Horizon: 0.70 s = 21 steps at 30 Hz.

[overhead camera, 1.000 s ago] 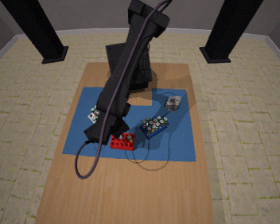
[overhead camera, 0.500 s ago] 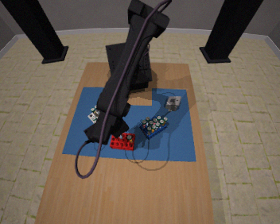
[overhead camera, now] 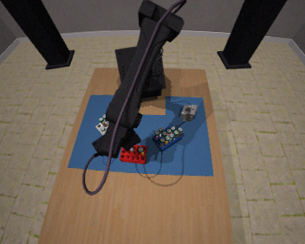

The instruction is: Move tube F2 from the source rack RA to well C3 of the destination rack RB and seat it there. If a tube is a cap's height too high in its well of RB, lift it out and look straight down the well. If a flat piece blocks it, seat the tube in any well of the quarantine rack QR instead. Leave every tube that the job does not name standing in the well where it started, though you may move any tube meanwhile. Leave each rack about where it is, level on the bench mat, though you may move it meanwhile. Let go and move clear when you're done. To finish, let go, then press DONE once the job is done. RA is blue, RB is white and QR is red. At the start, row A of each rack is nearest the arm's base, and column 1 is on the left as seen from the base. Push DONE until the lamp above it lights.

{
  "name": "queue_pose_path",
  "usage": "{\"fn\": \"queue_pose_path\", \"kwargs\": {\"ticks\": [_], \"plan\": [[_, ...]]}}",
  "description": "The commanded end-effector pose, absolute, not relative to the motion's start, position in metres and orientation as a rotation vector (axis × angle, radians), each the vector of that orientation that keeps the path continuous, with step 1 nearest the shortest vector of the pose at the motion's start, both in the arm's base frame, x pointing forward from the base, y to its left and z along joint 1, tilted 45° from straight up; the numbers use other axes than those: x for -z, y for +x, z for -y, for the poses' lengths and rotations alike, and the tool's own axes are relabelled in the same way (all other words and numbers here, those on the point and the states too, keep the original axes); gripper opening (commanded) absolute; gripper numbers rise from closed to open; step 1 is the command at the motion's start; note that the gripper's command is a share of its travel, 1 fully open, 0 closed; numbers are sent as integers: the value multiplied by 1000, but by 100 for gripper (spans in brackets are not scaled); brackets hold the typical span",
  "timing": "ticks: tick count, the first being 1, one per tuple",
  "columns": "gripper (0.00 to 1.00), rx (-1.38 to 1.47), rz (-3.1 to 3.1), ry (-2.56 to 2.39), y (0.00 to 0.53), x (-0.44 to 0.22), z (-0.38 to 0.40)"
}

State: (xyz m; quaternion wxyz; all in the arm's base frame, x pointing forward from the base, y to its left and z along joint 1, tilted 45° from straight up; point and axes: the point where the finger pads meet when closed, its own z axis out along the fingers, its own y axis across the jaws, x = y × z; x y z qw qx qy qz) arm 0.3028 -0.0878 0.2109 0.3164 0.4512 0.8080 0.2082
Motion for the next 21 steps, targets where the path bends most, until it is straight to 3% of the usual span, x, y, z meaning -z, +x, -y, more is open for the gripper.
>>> {"fn": "queue_pose_path", "kwargs": {"ticks": [1, 21], "plan": [[0, -533, -2105, 1180, 307, -215, 91], [0, -535, -2112, 1183, 312, -209, 90]]}}
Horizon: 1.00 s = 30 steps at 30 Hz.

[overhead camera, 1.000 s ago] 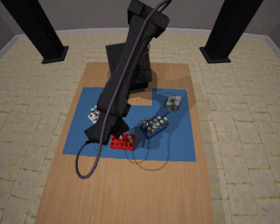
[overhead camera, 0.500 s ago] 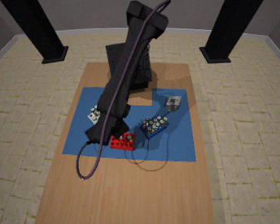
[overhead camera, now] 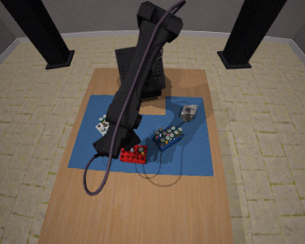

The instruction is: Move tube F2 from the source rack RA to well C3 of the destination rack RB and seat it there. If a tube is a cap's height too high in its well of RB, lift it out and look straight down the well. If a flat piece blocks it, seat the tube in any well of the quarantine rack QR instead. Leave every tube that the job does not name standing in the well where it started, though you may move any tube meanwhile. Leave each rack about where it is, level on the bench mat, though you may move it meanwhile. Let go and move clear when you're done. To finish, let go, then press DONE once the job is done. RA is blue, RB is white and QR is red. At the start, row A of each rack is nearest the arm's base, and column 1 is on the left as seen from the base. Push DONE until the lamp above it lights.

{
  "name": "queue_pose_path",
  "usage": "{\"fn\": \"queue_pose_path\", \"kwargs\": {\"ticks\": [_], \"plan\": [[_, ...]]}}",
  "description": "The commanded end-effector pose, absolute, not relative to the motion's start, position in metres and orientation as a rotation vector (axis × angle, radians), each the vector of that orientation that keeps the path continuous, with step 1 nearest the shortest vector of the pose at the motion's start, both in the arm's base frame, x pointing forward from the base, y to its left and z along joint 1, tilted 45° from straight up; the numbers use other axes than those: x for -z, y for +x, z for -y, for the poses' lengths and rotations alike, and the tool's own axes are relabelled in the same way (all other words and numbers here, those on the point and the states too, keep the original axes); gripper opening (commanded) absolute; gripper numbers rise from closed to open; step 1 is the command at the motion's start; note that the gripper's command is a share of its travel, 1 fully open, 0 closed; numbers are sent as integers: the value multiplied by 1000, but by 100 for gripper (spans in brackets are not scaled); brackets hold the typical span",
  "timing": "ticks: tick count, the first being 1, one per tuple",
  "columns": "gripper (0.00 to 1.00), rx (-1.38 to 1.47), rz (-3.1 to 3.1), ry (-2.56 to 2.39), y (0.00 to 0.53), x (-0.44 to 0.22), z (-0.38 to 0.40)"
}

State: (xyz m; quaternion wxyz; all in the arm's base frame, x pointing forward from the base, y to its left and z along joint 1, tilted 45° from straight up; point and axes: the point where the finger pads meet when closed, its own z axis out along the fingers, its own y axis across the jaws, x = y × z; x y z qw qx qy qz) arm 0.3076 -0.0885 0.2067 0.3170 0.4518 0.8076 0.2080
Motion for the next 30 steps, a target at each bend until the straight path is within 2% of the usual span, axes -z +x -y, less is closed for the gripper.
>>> {"fn": "queue_pose_path", "kwargs": {"ticks": [1, 30], "plan": [[0, -535, -2112, 1183, 312, -209, 90], [0, -533, -2104, 1179, 317, -205, 90]]}}
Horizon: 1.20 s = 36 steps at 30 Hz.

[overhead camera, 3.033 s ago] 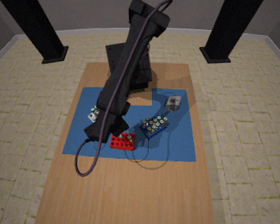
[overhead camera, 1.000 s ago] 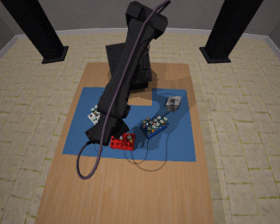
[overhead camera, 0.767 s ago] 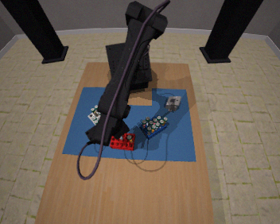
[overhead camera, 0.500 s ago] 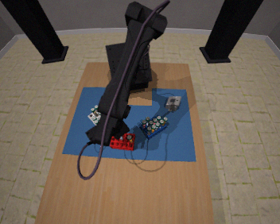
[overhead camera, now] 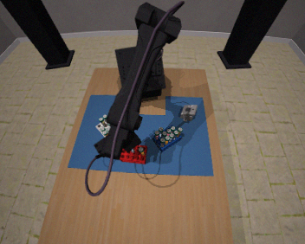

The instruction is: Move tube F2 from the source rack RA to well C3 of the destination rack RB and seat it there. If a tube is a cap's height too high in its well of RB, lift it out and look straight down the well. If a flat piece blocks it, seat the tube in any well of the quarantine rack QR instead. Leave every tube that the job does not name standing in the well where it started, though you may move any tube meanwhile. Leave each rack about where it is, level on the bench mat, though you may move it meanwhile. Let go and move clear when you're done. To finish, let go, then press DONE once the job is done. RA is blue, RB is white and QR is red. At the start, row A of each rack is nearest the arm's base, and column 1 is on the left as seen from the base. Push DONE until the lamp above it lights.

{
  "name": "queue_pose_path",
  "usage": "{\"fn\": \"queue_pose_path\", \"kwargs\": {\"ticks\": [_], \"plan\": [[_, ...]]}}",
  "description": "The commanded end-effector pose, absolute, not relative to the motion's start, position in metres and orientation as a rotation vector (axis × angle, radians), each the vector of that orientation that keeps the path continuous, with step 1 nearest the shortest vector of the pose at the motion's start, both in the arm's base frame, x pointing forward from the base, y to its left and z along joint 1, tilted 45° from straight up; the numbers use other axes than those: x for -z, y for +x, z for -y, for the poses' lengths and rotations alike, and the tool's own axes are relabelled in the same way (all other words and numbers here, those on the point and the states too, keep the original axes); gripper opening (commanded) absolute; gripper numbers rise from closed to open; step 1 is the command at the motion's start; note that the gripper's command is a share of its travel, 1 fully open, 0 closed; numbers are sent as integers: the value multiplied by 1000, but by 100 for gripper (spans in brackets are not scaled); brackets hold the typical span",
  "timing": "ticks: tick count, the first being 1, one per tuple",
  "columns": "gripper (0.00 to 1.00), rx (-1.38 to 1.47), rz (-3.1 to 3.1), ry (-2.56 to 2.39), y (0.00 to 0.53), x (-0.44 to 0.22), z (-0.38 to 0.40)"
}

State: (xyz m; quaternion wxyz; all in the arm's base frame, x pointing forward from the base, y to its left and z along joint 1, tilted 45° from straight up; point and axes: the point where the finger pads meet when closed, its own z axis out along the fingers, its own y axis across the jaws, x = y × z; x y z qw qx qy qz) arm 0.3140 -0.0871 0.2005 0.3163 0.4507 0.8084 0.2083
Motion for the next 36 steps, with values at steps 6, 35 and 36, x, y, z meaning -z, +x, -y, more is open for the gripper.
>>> {"fn": "queue_pose_path", "kwargs": {"ticks": [6, 35, 36], "plan": [[0, -534, -2126, 1199, 316, -193, 90], [0, -536, -2103, 1172, 326, -196, 89], [0, -534, -2109, 1184, 325, -191, 90]]}}
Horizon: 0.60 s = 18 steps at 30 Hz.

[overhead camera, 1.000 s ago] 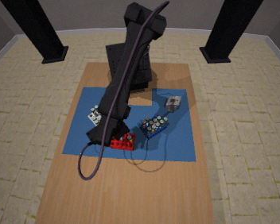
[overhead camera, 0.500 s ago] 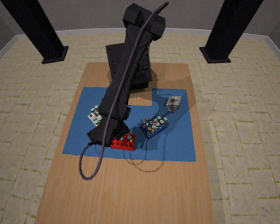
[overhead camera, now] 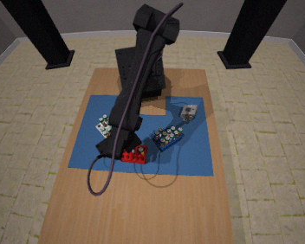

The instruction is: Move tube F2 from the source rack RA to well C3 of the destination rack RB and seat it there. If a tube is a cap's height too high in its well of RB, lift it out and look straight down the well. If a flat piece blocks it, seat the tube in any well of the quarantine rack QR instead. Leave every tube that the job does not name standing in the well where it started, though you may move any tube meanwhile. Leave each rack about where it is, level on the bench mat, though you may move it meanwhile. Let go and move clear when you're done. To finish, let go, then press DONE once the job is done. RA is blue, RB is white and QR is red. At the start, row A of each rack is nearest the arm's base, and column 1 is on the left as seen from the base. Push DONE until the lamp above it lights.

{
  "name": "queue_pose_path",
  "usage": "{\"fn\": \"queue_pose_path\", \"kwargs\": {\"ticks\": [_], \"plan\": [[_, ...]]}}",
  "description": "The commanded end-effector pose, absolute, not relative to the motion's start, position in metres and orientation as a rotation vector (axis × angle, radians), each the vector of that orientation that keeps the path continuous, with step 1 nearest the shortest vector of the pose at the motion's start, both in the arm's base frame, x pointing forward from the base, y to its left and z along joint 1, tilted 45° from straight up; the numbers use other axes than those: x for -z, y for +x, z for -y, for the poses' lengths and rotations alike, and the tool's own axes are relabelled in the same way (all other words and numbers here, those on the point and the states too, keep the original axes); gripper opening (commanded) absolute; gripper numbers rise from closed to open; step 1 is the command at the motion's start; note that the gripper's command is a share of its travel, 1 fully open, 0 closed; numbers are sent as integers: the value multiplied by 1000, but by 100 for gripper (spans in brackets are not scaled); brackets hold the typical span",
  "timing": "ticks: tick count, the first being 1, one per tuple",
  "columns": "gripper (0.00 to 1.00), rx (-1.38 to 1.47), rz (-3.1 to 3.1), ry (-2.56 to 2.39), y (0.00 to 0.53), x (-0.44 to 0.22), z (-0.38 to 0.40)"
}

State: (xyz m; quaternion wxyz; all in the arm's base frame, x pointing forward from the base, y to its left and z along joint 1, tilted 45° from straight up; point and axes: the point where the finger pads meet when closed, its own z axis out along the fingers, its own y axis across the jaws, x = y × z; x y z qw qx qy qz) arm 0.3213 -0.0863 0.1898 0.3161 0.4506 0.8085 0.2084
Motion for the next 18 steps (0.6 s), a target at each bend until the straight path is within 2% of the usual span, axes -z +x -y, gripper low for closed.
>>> {"fn": "queue_pose_path", "kwargs": {"ticks": [1, 18], "plan": [[0, -533, -2117, 1197, 325, -186, 91], [0, -535, -2126, 1201, 328, -176, 88]]}}
